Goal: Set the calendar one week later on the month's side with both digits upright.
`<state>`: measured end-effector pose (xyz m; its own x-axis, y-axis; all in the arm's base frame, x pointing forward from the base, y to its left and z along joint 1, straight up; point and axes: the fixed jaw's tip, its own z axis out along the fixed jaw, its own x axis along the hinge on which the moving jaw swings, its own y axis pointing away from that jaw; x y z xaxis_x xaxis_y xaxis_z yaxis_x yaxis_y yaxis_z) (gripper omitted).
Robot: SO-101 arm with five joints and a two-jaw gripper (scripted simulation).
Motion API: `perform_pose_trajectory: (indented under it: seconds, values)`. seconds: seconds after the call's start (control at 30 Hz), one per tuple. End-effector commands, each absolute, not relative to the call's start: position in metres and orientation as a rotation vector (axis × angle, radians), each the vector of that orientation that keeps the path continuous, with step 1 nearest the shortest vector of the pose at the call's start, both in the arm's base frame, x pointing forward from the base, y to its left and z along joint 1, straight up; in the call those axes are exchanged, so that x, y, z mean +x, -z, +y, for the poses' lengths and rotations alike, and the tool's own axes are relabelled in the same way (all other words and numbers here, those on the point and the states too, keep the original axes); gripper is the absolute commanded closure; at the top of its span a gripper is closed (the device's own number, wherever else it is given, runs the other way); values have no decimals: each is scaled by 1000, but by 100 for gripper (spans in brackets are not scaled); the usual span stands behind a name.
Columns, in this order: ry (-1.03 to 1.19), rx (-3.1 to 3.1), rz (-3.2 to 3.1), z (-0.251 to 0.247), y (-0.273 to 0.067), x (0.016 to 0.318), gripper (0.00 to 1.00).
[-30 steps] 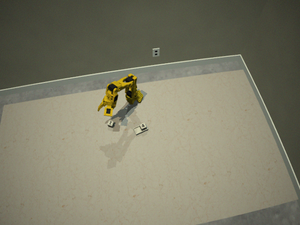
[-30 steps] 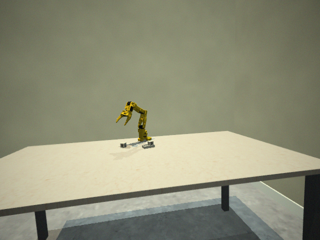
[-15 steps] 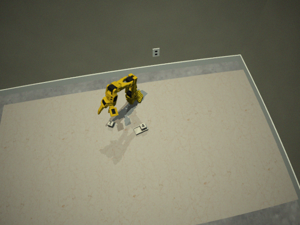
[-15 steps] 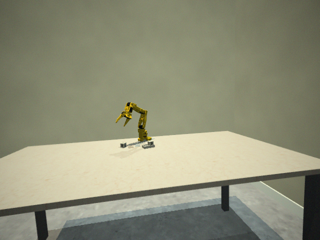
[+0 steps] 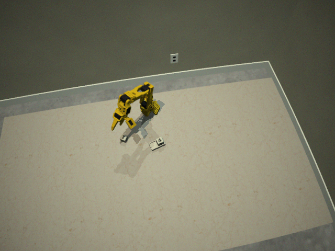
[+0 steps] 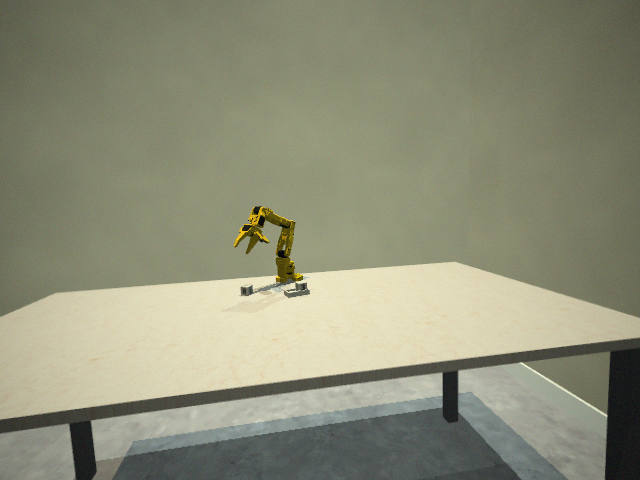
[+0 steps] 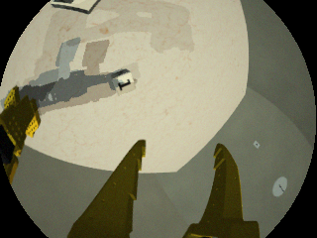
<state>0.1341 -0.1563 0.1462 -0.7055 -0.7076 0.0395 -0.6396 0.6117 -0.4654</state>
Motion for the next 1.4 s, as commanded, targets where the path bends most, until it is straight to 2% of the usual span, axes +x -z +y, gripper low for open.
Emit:
perform_pose_trajectory:
  seconds: [0.0,0.87,1.0,1.37]
  values:
    - [792,-1254,2612,-159,-154,133,65]
    - [803,-1462,2551,-162,-151,131,65]
    - [730,-1476,2575,-163,-142,132,65]
    - [364,-1531,2671,-163,-97,132,65]
